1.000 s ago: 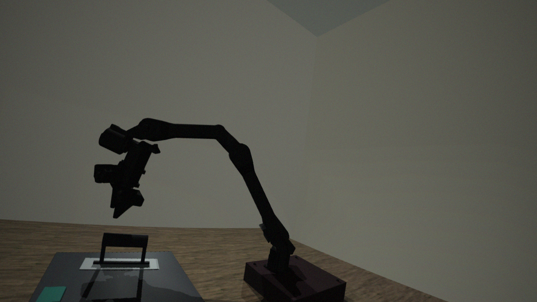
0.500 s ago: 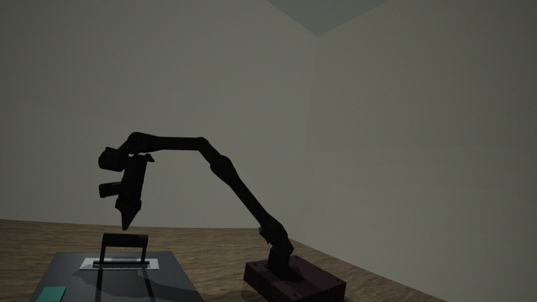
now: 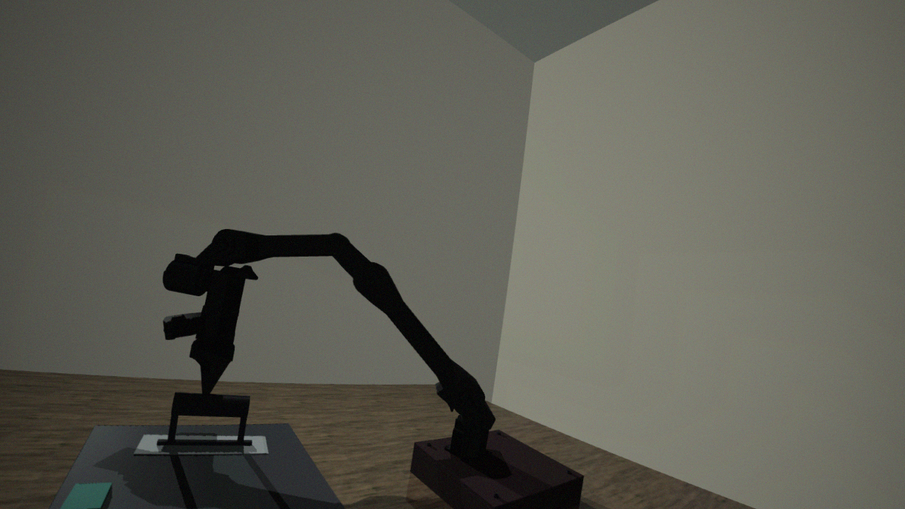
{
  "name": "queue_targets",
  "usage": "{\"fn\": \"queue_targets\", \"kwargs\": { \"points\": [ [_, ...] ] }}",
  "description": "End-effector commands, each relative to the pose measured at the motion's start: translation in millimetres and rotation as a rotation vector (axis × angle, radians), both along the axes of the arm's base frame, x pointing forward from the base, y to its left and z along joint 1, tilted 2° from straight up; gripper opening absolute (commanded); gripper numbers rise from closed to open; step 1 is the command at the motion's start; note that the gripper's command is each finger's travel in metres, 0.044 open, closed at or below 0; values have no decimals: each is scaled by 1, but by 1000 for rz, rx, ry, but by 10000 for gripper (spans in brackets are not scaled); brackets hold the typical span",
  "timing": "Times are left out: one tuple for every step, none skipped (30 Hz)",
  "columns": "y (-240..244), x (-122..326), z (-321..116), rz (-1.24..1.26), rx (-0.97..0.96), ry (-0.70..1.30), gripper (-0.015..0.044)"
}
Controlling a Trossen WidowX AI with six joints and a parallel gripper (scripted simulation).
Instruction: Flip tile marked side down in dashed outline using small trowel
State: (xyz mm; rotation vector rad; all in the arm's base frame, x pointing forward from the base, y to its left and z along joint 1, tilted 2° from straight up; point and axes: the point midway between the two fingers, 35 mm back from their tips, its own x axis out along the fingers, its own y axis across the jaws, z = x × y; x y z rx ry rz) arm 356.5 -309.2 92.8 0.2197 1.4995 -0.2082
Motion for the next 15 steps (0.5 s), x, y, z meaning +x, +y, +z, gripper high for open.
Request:
{"fn": "queue_targets", "kwargs": {
  "points": [
    [2, -1, -10, -5, 10, 6, 270],
    [2, 0, -12, -5, 10, 6, 270],
    [2, 0, -13, -5, 10, 6, 270],
    [2, 0, -15, -5, 10, 6, 270],
    [2, 0, -17, -5, 10, 6, 270],
    [2, 0, -18, -5, 10, 6, 270],
    [2, 0, -20, -5, 10, 6, 270],
    [2, 0, -21, -5, 10, 6, 270],
    [2, 0, -23, -5, 10, 6, 270],
    [2, 0, -25, -5, 10, 6, 270],
    [2, 0, -26, -5, 10, 6, 270],
    [2, 0, -28, -5, 10, 6, 270],
    [2, 0, -30, -5, 10, 6, 270],
    [2, 0, -31, -5, 10, 6, 270],
    [2, 0, -32, -5, 10, 6, 270]
  ]
}}
